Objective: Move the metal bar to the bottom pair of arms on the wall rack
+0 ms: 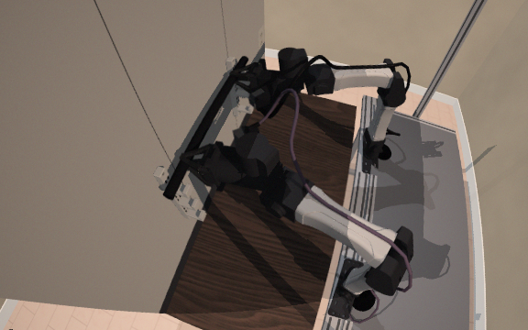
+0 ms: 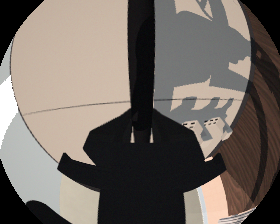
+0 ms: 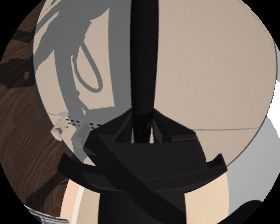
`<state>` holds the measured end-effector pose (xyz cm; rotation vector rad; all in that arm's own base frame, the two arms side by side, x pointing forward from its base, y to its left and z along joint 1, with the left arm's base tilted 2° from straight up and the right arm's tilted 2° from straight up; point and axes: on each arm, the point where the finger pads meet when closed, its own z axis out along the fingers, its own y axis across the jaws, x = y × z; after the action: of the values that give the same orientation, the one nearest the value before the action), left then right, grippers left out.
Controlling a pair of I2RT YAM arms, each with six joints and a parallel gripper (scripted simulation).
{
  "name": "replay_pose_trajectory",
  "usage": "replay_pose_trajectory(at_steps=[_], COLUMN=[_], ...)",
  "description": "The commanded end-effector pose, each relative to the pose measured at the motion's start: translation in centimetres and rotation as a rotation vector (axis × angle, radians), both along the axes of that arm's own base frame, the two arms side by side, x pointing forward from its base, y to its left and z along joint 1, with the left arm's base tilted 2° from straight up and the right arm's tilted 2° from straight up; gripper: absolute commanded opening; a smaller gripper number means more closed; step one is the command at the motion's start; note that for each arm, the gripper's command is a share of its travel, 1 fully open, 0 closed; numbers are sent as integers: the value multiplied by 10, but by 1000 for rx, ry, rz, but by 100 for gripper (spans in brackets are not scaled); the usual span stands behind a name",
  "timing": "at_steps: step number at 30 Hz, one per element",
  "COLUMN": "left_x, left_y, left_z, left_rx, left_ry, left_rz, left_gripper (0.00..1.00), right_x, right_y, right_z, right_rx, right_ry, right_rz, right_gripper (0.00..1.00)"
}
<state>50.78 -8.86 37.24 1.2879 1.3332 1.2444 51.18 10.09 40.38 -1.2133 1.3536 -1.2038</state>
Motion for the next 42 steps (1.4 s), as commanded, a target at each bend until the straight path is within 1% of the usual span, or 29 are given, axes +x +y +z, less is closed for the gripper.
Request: replay_pose_trajectory(at_steps=[1, 42], left_x=[-13, -46], left_y=[-11, -15], left_z=[40, 37], left_rx=[-1, -1], left_ry=[-114, -114], left_rz=[-35, -35], left_gripper=[0, 0], right_x=[-16, -49], right_y=[2, 3], right_z=[39, 37], right_rx=[3, 3], right_ry=[-103, -103], right_rz=[13, 13], right_gripper=[0, 0])
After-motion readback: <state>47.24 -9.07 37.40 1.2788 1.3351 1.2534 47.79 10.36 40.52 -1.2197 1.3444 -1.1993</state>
